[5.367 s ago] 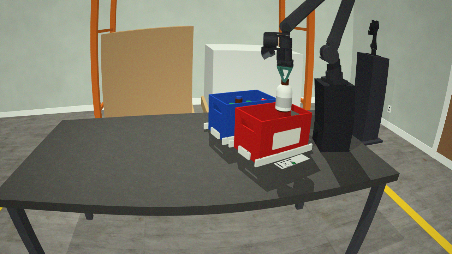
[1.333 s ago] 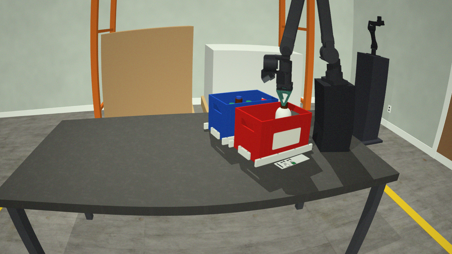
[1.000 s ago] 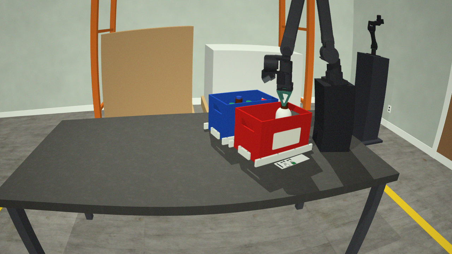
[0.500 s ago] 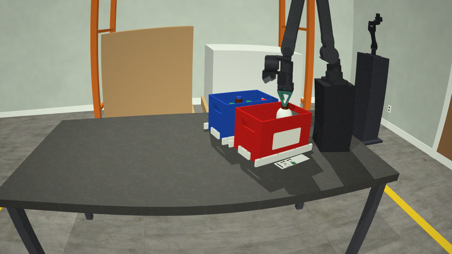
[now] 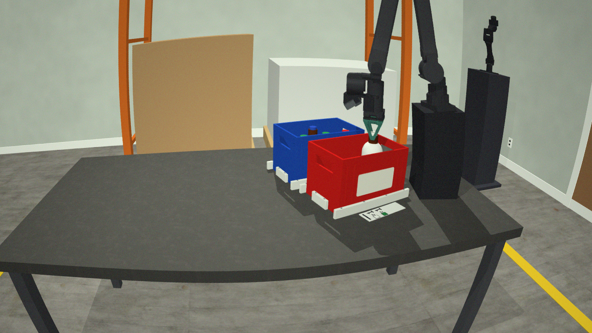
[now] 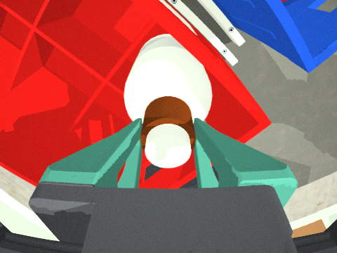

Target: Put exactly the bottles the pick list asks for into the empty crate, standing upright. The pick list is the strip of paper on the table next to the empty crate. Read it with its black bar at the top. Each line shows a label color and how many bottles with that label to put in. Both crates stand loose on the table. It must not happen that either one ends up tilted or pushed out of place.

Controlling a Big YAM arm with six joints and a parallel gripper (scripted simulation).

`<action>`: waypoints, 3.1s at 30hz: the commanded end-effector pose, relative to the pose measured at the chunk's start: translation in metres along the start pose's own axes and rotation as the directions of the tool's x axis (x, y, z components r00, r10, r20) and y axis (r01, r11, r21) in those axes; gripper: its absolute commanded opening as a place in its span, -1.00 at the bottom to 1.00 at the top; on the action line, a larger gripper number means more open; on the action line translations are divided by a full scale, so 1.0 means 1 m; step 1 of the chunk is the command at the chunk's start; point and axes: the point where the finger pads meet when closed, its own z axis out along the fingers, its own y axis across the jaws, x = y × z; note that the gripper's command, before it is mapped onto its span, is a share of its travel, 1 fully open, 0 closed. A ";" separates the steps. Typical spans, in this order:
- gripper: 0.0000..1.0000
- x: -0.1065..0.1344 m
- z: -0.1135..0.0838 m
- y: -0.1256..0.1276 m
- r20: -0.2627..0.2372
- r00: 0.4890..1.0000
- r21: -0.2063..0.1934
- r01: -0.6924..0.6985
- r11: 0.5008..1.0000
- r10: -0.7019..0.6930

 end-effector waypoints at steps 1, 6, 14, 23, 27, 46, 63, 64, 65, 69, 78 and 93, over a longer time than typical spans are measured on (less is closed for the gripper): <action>-1.00 -0.007 -0.001 0.002 0.016 1.000 -0.002 0.004 1.000 -0.004; -1.00 -0.015 -0.001 0.006 0.033 0.999 -0.004 0.014 1.000 -0.014; -1.00 -0.016 -0.002 0.006 0.031 0.999 -0.004 0.017 1.000 -0.017; -1.00 -0.016 0.003 0.005 0.024 1.000 -0.003 0.020 1.000 -0.020; -1.00 -0.021 0.000 0.006 0.043 0.999 -0.005 0.020 1.000 -0.020; -1.00 -0.017 0.010 0.006 0.030 0.999 -0.004 0.019 1.000 -0.019; -1.00 -0.014 0.019 0.005 0.024 1.000 -0.003 0.017 1.000 -0.016; -1.00 -0.018 0.016 0.006 0.038 0.999 -0.005 0.017 1.000 -0.017; -1.00 -0.017 0.018 0.006 0.035 0.999 -0.004 0.017 1.000 -0.017; -1.00 -0.015 0.022 0.005 0.027 1.000 -0.003 0.016 1.000 -0.016; -1.00 -0.015 0.024 0.006 0.032 0.999 -0.004 0.015 1.000 -0.015; -1.00 -0.008 0.029 0.002 0.012 1.000 -0.001 0.004 1.000 -0.004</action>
